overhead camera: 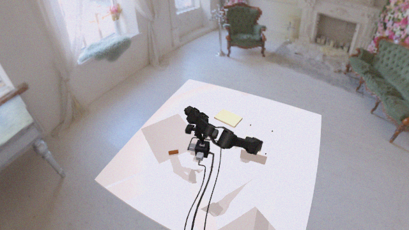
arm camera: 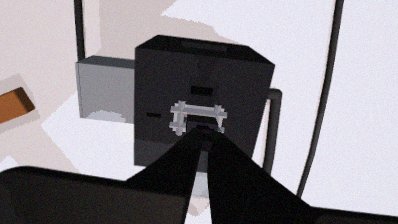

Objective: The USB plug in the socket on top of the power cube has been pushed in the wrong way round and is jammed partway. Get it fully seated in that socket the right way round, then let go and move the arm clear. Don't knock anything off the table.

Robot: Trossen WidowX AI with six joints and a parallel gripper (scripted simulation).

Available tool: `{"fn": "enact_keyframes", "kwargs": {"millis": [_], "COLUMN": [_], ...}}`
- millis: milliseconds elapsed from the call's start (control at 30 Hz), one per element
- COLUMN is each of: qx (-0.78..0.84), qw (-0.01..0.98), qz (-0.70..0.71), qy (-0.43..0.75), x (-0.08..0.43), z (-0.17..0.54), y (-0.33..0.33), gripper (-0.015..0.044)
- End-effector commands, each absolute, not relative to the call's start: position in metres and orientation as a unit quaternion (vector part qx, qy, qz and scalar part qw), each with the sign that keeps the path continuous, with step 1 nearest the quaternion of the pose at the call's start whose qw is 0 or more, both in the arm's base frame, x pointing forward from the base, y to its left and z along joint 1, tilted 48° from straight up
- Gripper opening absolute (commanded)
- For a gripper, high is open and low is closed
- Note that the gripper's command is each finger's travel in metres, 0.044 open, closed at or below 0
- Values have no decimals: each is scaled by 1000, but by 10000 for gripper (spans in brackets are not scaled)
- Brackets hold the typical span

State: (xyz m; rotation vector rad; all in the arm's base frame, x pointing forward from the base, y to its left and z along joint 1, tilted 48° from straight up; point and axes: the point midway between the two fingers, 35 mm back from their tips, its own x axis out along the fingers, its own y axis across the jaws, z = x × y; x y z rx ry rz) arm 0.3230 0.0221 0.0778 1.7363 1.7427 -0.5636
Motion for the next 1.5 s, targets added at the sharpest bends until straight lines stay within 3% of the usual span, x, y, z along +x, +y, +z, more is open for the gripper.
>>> {"fn": "enact_keyframes", "kwargs": {"millis": [0, 1467], "qx": [656, 655], "qw": [304, 304], "qz": [-212, -213], "qy": [658, 658], "x": [323, 322], "z": [78, 91], "y": [22, 8], "gripper": [0, 0]}}
